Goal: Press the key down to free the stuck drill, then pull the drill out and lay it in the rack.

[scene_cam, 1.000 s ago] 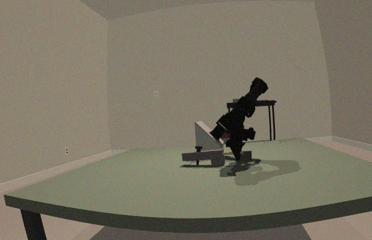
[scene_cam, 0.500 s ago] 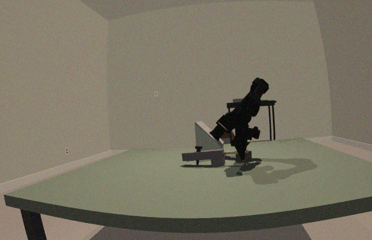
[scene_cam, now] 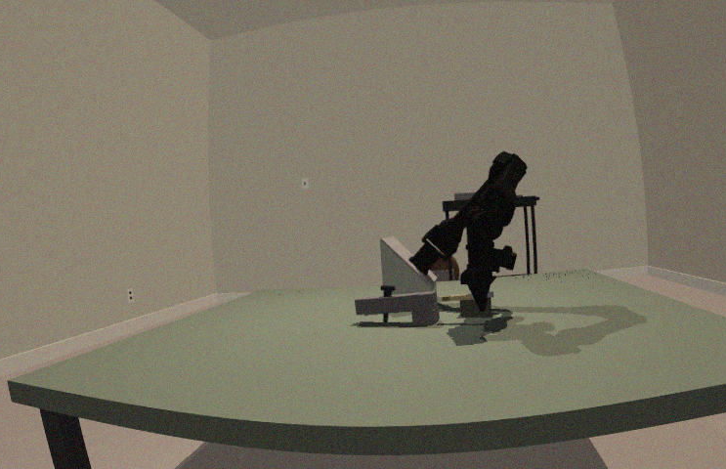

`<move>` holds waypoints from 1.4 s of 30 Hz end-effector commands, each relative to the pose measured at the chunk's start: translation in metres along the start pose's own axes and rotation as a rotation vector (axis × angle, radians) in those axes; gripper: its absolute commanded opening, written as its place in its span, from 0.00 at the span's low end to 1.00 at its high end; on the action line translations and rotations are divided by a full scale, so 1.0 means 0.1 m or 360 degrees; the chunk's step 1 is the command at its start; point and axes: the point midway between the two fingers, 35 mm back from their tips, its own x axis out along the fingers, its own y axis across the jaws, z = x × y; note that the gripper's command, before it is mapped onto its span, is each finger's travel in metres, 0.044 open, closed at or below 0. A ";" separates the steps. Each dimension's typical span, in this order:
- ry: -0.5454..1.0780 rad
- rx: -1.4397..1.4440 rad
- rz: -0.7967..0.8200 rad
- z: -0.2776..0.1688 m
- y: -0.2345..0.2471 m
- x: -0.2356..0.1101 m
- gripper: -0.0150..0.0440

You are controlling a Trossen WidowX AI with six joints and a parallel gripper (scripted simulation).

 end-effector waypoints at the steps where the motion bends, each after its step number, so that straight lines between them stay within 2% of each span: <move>1: 0.0001 -0.0005 -0.0018 0.09 -0.01 -0.04 0.25; 42: 0.0002 -0.0005 -0.0018 0.08 0.02 -0.14 0.25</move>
